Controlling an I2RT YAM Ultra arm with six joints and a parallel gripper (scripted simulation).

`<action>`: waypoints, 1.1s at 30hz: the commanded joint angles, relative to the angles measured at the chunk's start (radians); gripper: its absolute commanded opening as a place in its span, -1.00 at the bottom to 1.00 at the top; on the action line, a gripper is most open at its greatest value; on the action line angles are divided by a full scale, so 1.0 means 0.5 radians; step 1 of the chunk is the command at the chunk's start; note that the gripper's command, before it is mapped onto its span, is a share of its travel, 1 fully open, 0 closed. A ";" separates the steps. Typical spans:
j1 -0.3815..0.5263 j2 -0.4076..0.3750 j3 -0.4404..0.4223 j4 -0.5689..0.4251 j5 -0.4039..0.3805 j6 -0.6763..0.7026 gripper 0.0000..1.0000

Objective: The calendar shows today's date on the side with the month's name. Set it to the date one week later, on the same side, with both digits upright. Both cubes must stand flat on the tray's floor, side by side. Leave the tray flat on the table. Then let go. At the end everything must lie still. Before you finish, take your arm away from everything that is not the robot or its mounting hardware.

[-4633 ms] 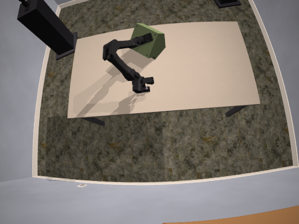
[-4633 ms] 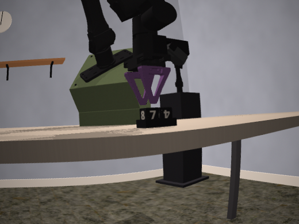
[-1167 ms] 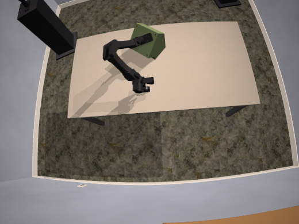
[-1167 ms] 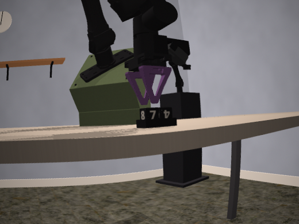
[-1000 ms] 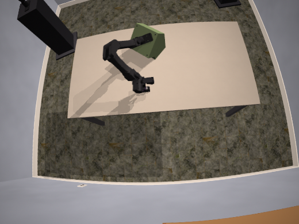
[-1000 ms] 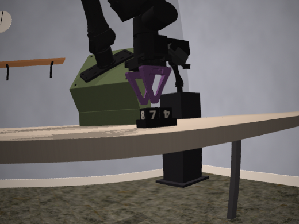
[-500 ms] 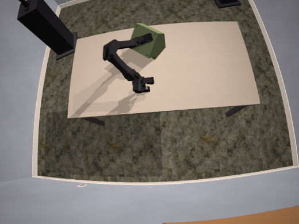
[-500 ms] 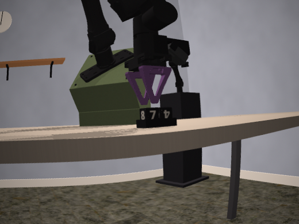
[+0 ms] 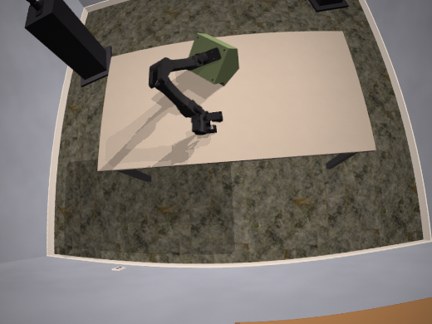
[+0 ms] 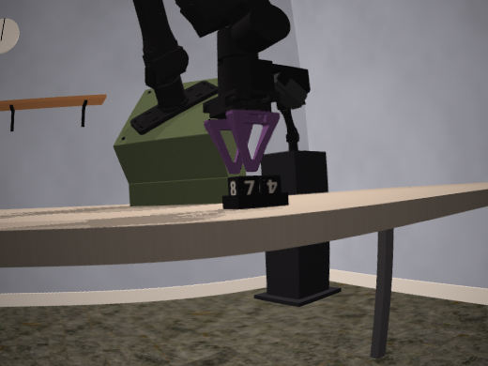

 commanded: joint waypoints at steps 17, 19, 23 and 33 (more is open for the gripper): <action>-0.064 0.121 -0.004 0.190 -0.055 -0.072 -0.11; -0.064 0.121 -0.004 0.190 -0.055 -0.072 -0.11; -0.070 0.134 -0.005 0.206 -0.059 -0.078 -0.11; -0.071 0.135 -0.005 0.208 -0.059 -0.079 -0.11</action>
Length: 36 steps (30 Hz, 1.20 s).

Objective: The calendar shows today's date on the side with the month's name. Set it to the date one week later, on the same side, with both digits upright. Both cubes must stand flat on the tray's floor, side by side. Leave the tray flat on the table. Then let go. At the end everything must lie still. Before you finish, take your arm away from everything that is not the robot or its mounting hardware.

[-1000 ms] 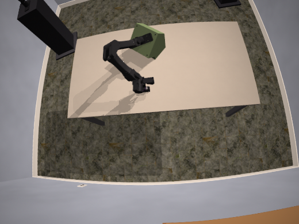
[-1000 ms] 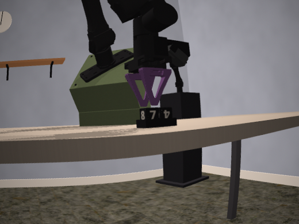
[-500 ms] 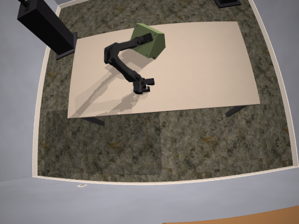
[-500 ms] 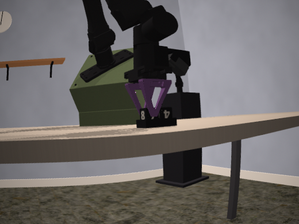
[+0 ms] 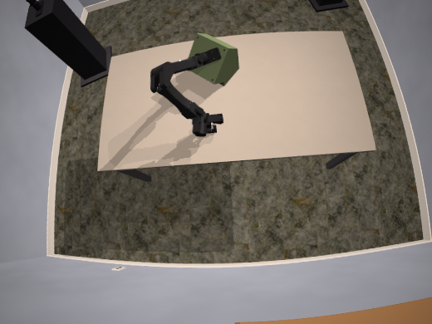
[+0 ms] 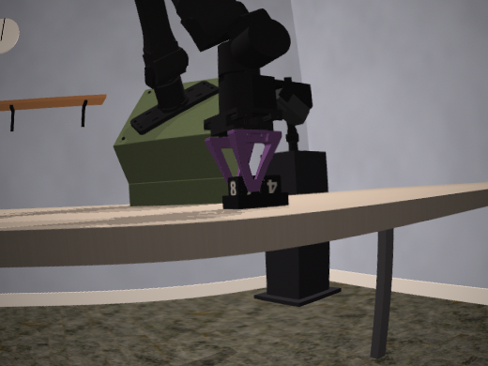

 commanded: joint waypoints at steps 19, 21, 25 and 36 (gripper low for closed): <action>0.005 -0.010 0.002 0.005 -0.017 -0.002 -0.11; 0.005 -0.010 0.002 0.005 -0.017 -0.002 -0.11; 0.005 -0.010 0.002 0.005 -0.017 -0.002 -0.11; 0.005 -0.010 0.002 0.005 -0.017 -0.002 -0.49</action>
